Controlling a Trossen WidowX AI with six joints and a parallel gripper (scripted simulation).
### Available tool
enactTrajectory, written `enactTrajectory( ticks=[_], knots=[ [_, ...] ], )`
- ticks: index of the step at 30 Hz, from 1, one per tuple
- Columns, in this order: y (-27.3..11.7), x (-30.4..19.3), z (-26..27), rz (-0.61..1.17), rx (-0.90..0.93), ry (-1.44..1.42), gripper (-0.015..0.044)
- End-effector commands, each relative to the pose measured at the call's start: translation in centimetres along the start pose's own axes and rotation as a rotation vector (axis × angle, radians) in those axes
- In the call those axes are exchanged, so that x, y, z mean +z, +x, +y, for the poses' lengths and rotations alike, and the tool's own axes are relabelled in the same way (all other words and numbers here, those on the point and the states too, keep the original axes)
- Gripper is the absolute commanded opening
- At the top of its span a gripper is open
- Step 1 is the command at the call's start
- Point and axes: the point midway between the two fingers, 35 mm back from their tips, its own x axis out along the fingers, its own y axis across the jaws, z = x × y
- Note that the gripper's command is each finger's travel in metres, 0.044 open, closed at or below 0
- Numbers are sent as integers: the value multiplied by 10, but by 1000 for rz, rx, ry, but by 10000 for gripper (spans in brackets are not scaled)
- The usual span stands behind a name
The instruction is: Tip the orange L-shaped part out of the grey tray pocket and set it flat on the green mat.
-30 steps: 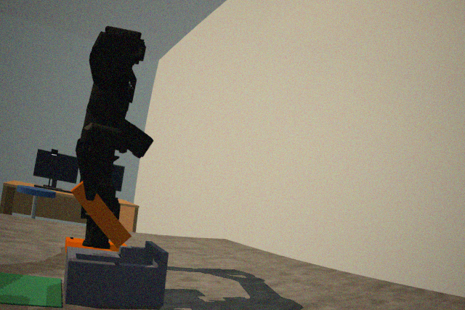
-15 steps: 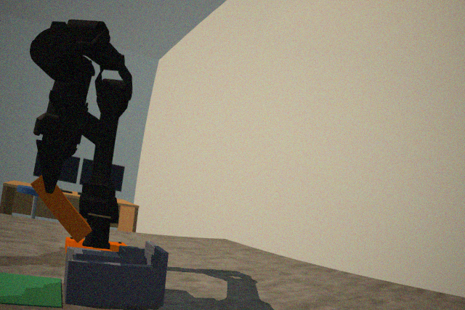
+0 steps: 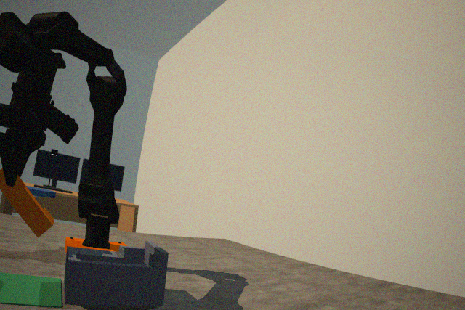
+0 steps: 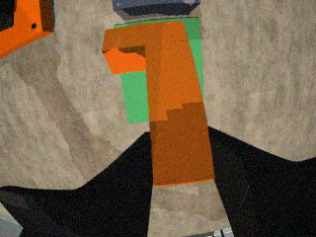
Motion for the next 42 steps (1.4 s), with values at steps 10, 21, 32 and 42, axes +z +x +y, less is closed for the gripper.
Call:
enactTrajectory(
  ticks=[10,21,32,42],
  knots=[
    [13,-3,0,3,4,-7,0],
    [30,-3,0,3,4,-7,0],
    [46,-3,0,3,4,-7,0],
    [62,-3,0,3,4,-7,0]
  ],
)
